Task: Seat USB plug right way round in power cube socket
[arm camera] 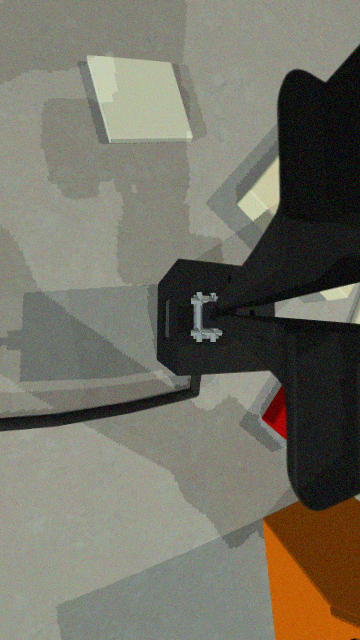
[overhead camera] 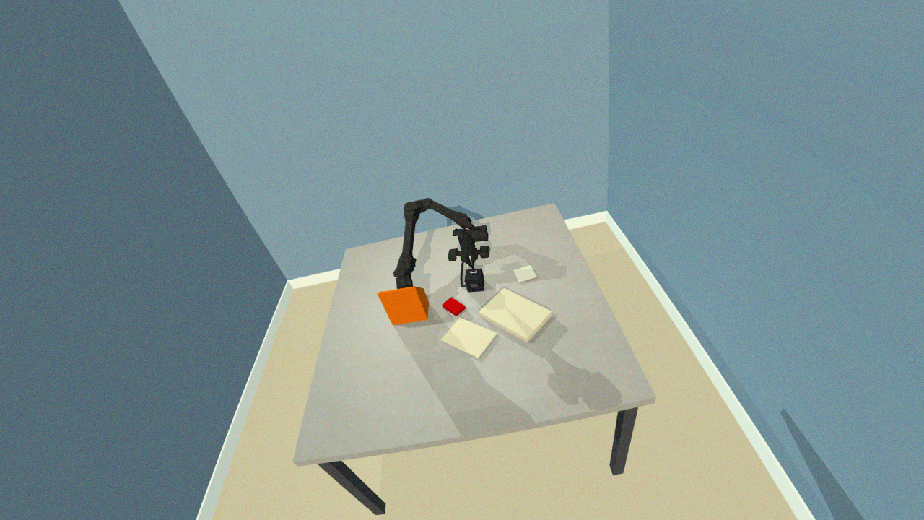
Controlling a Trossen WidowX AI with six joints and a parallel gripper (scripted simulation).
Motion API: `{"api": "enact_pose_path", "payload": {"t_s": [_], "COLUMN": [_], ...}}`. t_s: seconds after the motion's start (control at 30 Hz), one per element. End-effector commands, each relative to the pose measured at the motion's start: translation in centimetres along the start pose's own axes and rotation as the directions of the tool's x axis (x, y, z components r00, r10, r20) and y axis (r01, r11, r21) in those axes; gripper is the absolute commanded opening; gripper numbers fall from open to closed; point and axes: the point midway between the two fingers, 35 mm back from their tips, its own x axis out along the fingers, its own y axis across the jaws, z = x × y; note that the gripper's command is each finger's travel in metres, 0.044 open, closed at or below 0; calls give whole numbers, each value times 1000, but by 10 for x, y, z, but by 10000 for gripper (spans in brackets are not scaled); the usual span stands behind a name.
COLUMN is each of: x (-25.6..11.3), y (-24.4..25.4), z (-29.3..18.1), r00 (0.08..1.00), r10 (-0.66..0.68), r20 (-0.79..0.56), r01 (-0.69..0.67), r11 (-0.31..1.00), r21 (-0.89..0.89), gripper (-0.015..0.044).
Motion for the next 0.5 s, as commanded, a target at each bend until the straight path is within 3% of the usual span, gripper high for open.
{"api": "enact_pose_path", "payload": {"t_s": [0.0, 0.47], "x": [1, 3], "y": [0, 0], "z": [1, 1], "r00": [1000, 1000], "r10": [1, 1], "r20": [4, 4], "r01": [-1, -1], "r11": [1000, 1000], "r21": [4, 4], "gripper": [0, 0]}}
